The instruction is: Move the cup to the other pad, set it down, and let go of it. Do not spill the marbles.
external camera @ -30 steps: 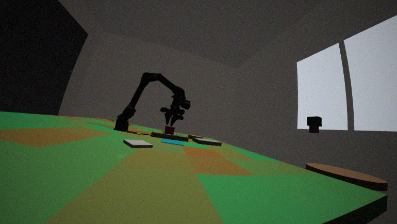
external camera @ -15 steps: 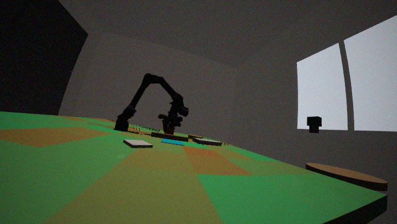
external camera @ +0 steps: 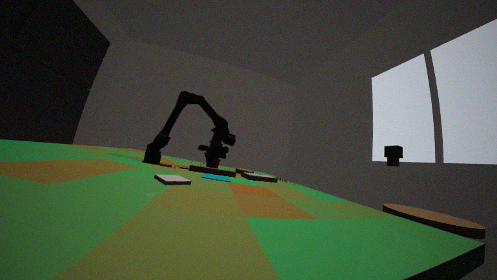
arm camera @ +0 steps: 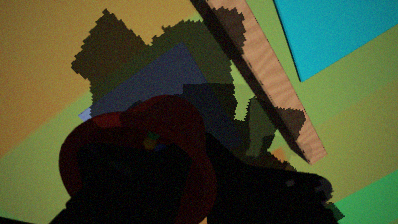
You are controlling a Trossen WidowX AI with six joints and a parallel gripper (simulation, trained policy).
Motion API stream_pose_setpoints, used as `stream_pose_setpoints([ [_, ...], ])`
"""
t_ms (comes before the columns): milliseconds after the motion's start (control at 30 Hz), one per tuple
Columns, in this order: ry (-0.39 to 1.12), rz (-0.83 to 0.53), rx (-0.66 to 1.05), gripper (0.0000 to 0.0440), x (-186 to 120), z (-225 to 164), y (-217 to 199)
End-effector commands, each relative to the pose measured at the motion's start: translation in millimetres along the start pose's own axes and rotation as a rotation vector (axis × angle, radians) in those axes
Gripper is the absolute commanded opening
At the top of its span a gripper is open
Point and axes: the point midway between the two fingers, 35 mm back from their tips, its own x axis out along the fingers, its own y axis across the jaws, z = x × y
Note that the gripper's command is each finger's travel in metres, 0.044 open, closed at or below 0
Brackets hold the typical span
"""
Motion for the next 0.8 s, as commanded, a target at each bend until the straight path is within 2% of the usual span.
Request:
stream_pose_setpoints([
  [0,-0.014,0.009,0.007,0.0005,-3.7,4.4,-1.7],
  [767,-0.061,0.118,0.158,0.0000,-65.7,30.2,-14.1],
])
